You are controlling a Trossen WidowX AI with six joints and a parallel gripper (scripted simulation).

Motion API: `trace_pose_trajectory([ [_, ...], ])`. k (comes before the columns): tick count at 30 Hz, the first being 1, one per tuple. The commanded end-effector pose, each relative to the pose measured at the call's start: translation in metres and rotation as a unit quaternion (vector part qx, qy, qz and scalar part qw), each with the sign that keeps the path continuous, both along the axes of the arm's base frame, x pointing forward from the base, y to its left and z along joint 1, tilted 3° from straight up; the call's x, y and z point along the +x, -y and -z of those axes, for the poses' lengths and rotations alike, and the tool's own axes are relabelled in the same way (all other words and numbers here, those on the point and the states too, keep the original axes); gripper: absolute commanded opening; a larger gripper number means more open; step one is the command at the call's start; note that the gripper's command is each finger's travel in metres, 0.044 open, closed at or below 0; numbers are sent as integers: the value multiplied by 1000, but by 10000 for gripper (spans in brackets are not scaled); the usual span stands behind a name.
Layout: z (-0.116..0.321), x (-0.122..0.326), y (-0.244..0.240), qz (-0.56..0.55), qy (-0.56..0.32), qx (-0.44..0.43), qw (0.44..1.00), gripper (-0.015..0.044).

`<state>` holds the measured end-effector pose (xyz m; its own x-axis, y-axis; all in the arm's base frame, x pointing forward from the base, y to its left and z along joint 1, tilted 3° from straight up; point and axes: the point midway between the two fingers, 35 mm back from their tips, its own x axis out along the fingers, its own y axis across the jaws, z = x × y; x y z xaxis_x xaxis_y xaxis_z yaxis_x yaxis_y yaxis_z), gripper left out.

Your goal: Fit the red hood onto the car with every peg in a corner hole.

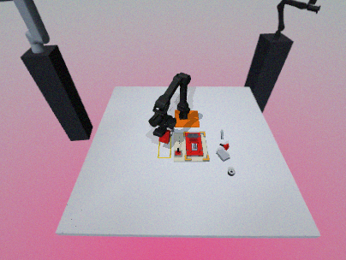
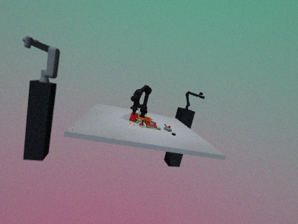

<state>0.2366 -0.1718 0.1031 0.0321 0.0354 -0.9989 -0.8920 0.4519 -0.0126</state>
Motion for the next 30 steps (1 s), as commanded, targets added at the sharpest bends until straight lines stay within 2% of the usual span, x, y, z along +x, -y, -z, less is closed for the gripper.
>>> trace_pose_trajectory([
  [1,-2,-2,0,-2,2,-4,1000,0],
  [15,-2,-9,-4,-2,2,-4,1000,0],
  [19,-21,-8,-2,-2,2,-4,1000,0],
  [25,-73,-10,-2,-2,2,-4,1000,0],
  [30,-79,-11,-2,-2,2,-4,1000,0],
])
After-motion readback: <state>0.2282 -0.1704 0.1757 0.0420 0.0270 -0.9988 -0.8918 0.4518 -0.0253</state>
